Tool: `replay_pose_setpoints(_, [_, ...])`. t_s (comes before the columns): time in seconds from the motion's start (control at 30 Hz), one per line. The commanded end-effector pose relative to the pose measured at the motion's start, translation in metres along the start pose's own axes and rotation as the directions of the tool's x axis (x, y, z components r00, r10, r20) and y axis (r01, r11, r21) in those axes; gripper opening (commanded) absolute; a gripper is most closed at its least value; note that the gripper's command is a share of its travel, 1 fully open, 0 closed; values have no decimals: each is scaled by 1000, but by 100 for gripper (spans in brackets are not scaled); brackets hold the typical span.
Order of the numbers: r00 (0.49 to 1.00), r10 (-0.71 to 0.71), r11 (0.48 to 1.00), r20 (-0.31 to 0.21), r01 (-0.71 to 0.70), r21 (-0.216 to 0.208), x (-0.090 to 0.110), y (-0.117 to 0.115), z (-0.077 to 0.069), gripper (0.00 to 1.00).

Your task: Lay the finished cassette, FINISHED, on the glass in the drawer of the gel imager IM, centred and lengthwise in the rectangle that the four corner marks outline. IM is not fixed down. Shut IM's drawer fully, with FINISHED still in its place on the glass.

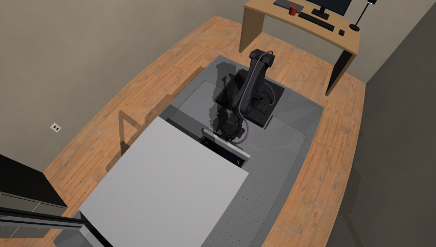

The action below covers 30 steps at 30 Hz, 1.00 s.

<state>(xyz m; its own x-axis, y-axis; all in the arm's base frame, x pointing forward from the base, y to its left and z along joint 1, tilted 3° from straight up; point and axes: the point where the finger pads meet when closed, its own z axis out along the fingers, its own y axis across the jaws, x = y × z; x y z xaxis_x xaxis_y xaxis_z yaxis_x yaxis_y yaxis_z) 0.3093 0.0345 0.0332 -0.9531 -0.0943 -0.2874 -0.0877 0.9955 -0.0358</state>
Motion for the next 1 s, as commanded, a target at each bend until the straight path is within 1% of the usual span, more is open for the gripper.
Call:
replay_pose_setpoints(0.0, [997,1,1000,72,-1,-1,-19,-1,-12,0])
replay_pose_setpoints(0.83, [997,1,1000,72,-1,-1,-19,-1,-12,0])
replay_pose_setpoints(0.87, [997,-5,1000,71,5,3,-6,-2,-5,0])
replay_pose_setpoints(0.97, [985,-9,1000,171,8,9,-10,-1,-4,0])
